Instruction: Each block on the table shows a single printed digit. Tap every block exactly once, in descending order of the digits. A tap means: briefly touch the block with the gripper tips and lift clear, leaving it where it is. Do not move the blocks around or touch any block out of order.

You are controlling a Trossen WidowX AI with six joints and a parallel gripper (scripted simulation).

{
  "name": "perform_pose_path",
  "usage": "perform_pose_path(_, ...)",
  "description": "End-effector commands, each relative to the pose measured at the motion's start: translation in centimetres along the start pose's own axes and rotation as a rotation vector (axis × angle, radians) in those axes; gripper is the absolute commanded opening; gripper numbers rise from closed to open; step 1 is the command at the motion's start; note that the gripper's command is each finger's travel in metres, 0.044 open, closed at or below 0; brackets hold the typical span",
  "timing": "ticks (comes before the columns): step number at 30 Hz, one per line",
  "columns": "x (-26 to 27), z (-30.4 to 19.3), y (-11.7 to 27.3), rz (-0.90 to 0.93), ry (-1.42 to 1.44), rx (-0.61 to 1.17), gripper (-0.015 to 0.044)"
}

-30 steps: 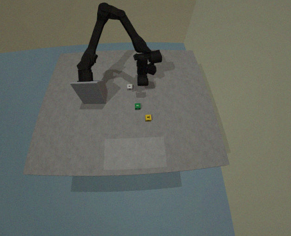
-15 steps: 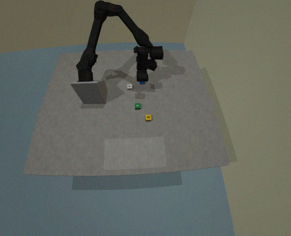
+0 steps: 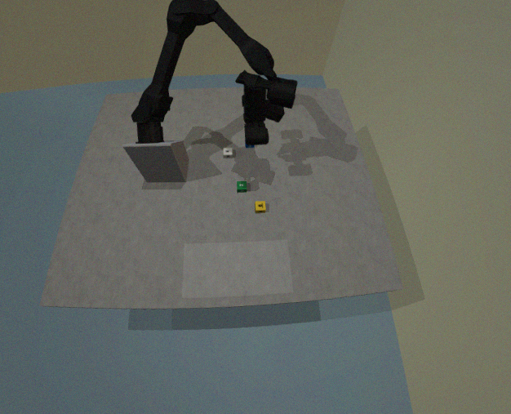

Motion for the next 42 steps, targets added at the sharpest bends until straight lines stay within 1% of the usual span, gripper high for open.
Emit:
perform_pose_path(1, -6.8, -1.7, -0.2, 0.0, -0.026, 0.013, 0.002)
perform_pose_path(4, -10.9, -3.4, -0.5, 0.012, -0.023, 0.013, 0.002)
perform_pose_path(11, -11.3, -3.6, -0.9, 0.013, -0.023, 0.013, 0.002)
perform_pose_path(12, -11.3, -3.5, -1.9, 0.012, -0.023, 0.013, 0.002)
perform_pose_path(15, -11.2, -3.6, -7.4, 0.015, -0.024, 0.013, 0.002)
perform_pose_path(17, -11.1, -3.8, -8.7, 0.018, -0.022, 0.013, 0.002)
perform_pose_path(24, -11.1, -3.8, -8.8, 0.018, -0.022, 0.013, 0.002)
perform_pose_path(42, -11.0, -3.8, -11.6, 0.019, -0.023, 0.013, 0.002)
Point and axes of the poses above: the point midway between the two fingers, 35 mm back from their tips, its own y axis back along the fingers, its own x axis across the jaws, z = x × y, the point moved 6 cm from there along y, back along the fingers, and after that the axes turned 2 degrees about y, right-handed, at the moved point
